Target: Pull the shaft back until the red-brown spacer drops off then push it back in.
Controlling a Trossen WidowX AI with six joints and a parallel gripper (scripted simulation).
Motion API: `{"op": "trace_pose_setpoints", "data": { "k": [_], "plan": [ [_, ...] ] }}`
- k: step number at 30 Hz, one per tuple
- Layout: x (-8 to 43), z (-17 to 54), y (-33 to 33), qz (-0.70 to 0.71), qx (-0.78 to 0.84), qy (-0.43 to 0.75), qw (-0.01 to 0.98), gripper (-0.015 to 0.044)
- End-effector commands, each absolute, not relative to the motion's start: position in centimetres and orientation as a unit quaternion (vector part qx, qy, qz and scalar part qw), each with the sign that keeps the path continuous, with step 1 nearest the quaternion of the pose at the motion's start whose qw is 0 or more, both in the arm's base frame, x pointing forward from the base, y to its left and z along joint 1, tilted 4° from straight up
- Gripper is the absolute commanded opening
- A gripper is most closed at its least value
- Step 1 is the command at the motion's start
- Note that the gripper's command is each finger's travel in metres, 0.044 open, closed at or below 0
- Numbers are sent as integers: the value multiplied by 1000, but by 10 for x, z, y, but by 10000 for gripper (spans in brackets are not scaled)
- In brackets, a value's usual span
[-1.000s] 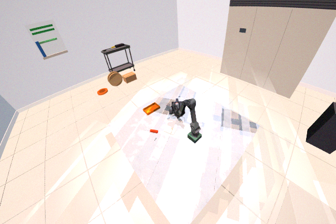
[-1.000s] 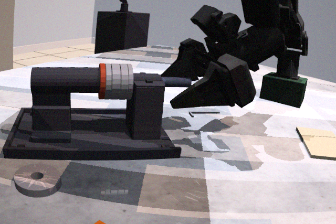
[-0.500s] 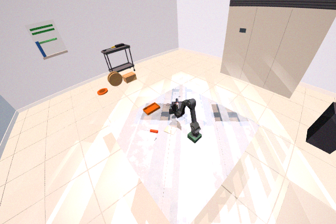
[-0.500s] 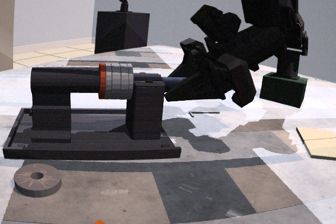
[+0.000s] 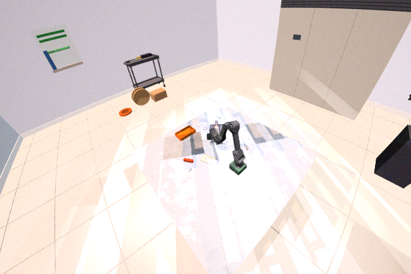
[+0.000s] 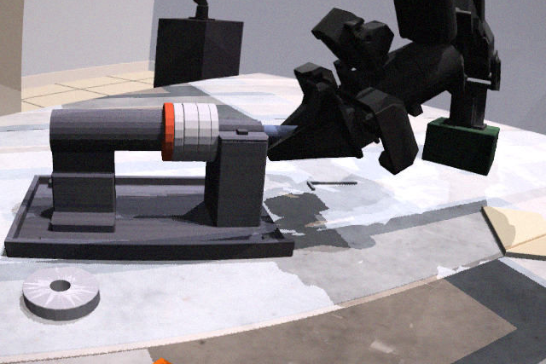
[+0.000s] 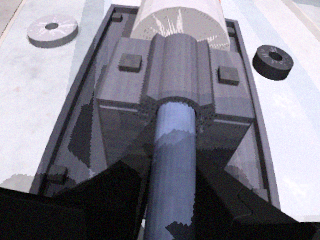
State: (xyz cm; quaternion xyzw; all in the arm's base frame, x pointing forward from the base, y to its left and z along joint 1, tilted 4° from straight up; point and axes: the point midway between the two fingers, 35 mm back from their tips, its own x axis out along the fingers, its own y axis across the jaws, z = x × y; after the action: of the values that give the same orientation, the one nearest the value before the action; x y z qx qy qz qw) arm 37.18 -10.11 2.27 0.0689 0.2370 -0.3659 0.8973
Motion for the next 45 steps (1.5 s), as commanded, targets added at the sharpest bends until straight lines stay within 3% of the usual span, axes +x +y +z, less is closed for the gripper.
{"op": "trace_pose_setpoints", "data": {
  "k": [1, 45],
  "plan": [
    [368, 22, -98, -365, 69, 237, 897, 0],
    [361, 21, -91, -365, 69, 238, 897, 0]
  ]
}}
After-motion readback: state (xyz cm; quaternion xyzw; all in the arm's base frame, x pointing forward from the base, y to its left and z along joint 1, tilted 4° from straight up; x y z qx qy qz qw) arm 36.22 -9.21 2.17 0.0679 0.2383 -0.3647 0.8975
